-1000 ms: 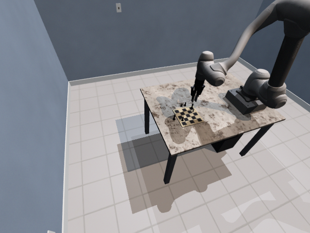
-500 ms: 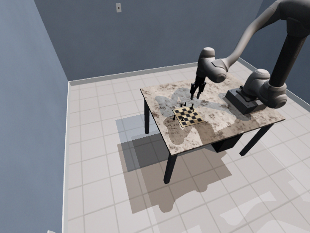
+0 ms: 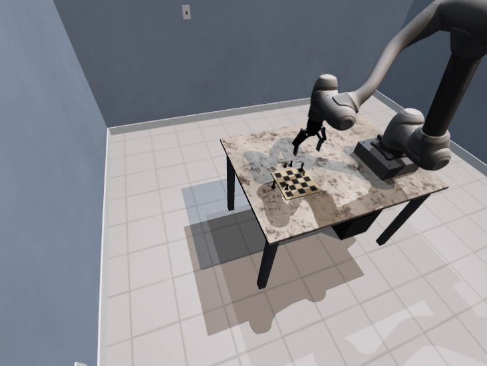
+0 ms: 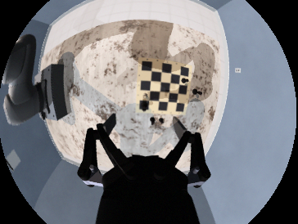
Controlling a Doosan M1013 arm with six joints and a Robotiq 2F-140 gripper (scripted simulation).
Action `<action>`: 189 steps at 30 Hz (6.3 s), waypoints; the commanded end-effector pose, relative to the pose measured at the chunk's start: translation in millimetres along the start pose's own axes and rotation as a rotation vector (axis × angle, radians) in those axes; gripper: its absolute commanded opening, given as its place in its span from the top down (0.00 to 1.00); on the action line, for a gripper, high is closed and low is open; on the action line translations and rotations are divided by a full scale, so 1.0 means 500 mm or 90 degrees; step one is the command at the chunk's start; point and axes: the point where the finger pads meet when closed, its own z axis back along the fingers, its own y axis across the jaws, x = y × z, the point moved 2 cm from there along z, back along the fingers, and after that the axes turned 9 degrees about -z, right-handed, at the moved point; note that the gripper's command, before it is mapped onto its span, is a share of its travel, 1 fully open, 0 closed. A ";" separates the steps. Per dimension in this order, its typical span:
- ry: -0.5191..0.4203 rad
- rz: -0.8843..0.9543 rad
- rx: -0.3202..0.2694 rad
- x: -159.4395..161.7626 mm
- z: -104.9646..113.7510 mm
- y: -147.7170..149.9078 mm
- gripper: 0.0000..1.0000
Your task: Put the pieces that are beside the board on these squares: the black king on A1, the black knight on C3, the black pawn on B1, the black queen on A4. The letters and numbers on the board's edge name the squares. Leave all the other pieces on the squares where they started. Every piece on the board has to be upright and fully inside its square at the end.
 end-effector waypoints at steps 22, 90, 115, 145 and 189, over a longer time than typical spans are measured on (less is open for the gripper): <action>-0.015 0.572 -0.003 0.099 -0.044 0.086 0.00; 0.000 0.840 0.000 0.111 -0.084 0.095 0.77; 0.000 0.840 0.000 0.112 -0.143 0.095 0.77; 0.000 0.840 0.000 0.113 -0.154 0.095 0.77; 0.000 0.840 0.000 0.113 -0.212 0.095 0.77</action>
